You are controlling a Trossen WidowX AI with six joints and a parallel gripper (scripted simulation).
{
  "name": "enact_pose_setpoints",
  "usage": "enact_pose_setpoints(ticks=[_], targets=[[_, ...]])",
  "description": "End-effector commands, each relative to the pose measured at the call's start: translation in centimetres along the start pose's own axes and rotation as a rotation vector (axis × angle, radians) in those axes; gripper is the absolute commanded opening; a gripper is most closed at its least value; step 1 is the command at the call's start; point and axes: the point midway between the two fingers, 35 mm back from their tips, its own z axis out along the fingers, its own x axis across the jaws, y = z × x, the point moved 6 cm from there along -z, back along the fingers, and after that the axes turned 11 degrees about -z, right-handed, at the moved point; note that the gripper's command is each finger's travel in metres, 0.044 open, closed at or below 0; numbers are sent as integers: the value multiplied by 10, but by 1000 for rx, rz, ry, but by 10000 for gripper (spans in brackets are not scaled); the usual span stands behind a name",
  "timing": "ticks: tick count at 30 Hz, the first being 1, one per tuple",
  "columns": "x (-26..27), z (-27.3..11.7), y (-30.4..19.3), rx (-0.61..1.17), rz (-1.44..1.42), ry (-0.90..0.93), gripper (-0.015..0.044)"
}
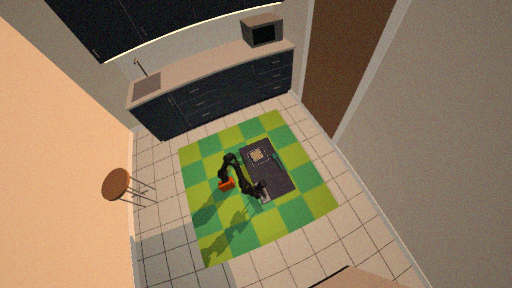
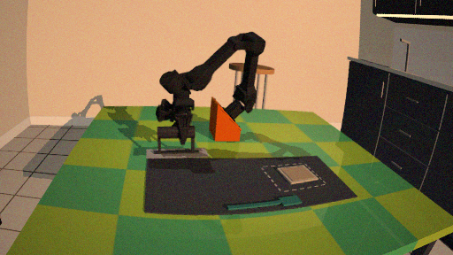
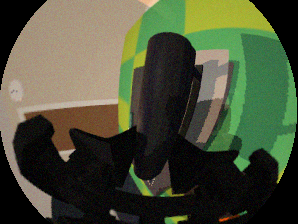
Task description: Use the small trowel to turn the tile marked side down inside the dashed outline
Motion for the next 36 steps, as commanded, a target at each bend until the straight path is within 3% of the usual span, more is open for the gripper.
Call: enact_pose_setpoints(ticks=[1,24,36], targets=[[0,1,2,-1,-15,10,0],[-25,23,-3,0,-14,11,0],[-25,23,-3,0,-14,11,300]])
